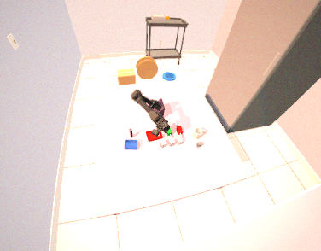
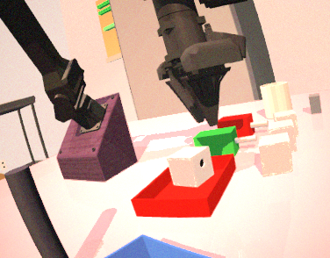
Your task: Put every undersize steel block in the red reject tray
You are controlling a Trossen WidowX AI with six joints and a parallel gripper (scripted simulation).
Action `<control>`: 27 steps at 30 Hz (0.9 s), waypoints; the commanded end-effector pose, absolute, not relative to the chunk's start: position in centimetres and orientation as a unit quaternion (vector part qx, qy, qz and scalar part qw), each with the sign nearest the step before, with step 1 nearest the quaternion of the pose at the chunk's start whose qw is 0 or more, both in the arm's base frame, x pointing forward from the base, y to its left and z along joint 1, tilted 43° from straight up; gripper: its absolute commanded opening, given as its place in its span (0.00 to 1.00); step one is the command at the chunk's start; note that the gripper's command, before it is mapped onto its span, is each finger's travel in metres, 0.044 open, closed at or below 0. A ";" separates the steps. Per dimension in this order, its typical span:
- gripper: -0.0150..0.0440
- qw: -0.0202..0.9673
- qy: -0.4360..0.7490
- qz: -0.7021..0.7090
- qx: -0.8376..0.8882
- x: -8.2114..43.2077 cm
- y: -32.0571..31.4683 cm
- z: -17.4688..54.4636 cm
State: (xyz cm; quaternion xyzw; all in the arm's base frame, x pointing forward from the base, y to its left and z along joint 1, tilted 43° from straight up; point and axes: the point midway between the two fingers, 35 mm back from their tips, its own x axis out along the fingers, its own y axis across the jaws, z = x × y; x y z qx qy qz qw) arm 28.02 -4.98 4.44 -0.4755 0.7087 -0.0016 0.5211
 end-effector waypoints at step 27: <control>0.70 0.521 0.709 -0.001 -0.475 28.0 -5.0 4.4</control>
